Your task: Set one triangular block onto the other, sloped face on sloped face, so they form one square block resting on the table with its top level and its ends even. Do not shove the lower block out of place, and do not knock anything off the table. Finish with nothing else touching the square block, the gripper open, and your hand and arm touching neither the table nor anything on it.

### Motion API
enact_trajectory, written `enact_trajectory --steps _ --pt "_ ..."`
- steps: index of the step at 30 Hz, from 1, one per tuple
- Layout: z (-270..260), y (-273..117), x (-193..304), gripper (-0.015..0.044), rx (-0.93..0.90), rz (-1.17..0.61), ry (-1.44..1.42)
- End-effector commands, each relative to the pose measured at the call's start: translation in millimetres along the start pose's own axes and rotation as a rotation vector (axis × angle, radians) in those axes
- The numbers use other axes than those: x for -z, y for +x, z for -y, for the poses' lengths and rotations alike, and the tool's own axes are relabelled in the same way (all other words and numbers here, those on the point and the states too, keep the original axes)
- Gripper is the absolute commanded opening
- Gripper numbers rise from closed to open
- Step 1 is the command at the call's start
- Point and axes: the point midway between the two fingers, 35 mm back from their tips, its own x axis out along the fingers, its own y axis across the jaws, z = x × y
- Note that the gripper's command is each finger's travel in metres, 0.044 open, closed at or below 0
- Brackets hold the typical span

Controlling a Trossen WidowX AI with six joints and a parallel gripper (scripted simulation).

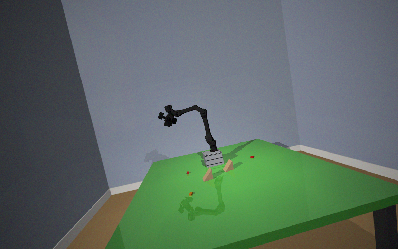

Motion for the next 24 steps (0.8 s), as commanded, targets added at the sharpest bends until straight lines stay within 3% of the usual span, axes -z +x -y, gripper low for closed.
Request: enact_trajectory --steps 1,10,24 --pt "0.6 -0.6 -1.0 0.0426 0.002 0.003 0.000" --pt "44.4 -60.1 -85.0 0.0440 0.157 0.235 0.006" --pt "62.4 -248.2 -251.8 0.0440 0.400 0.706 -0.221"
